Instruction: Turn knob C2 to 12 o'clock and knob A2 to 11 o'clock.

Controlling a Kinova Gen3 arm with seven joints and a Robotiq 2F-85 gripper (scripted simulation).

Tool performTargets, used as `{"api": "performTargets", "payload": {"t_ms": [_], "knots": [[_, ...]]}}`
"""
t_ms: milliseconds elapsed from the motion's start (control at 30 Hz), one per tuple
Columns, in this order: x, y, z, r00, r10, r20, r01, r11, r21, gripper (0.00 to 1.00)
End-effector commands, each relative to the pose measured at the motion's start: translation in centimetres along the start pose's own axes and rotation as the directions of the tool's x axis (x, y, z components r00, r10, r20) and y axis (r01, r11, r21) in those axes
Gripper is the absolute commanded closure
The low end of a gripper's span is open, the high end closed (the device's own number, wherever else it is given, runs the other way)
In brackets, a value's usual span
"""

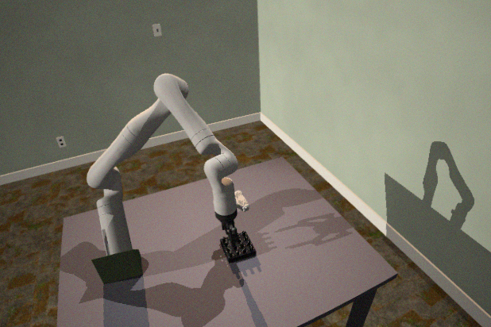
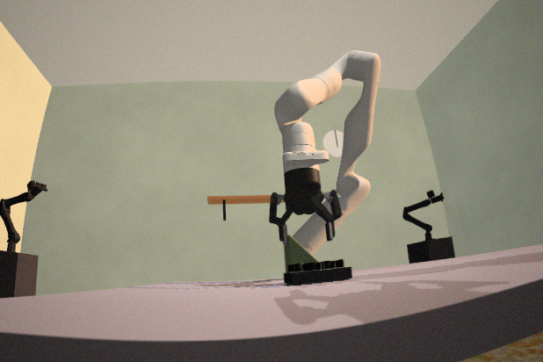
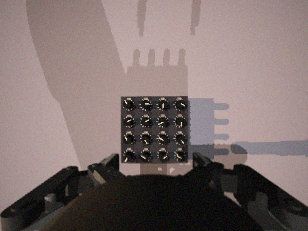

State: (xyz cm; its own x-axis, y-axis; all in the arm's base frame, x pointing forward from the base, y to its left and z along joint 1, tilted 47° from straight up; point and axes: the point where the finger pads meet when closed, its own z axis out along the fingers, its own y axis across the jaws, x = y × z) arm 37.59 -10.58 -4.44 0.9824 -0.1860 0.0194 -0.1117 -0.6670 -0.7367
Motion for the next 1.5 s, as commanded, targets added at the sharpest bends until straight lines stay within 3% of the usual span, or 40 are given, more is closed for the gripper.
{"api": "performTargets", "payload": {"t_ms": [0, 1033, 1467], "knots": [[0.0, 0.0, -0.1, 1.0, 0.0, -0.002, 0.0, 1.0, -0.001, 0.0], [0.0, 0.0, -0.1, 1.0, 0.0, -0.002, 0.0, 1.0, -0.001, 0.0], [-1.4, 0.0, -0.1, 1.0, 0.001, -0.002, -0.001, 1.0, -0.001, 0.0]]}}
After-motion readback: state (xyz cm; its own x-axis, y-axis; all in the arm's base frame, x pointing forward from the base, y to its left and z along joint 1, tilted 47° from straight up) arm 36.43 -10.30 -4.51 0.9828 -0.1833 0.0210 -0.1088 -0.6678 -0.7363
